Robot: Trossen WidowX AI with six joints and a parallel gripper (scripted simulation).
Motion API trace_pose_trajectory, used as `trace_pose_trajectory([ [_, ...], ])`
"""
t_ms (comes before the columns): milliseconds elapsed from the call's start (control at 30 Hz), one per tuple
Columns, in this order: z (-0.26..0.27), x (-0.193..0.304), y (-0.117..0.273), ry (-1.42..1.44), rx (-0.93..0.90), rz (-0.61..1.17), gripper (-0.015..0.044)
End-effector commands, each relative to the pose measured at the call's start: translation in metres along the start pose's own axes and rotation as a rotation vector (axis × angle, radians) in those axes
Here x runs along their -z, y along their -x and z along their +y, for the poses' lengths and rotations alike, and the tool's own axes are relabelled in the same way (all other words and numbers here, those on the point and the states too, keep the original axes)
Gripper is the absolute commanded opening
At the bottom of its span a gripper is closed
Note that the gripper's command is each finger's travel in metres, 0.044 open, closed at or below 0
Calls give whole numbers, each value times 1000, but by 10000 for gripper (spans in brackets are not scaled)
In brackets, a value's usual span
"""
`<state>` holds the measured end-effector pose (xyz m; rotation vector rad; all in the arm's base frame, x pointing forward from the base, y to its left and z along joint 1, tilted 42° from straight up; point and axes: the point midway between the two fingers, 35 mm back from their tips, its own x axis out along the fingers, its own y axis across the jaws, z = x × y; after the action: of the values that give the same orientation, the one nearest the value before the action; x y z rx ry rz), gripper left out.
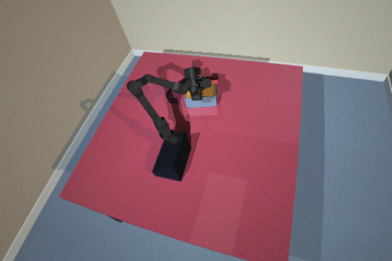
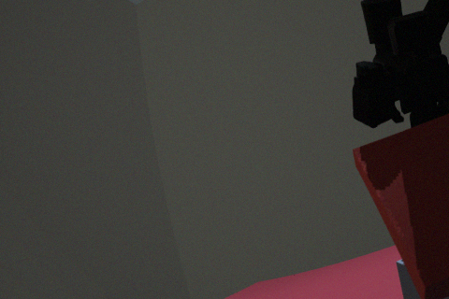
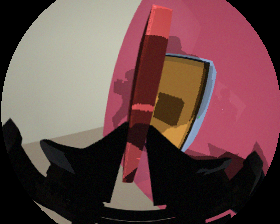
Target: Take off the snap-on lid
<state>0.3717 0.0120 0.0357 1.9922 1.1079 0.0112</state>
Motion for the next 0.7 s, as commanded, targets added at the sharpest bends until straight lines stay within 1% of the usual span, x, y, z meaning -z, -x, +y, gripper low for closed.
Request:
trace_pose_trajectory([
  [0, 10, 1, 5, 17, -12, 2, 0],
  [667, 28, 1, 21, 17, -12, 1, 0],
])
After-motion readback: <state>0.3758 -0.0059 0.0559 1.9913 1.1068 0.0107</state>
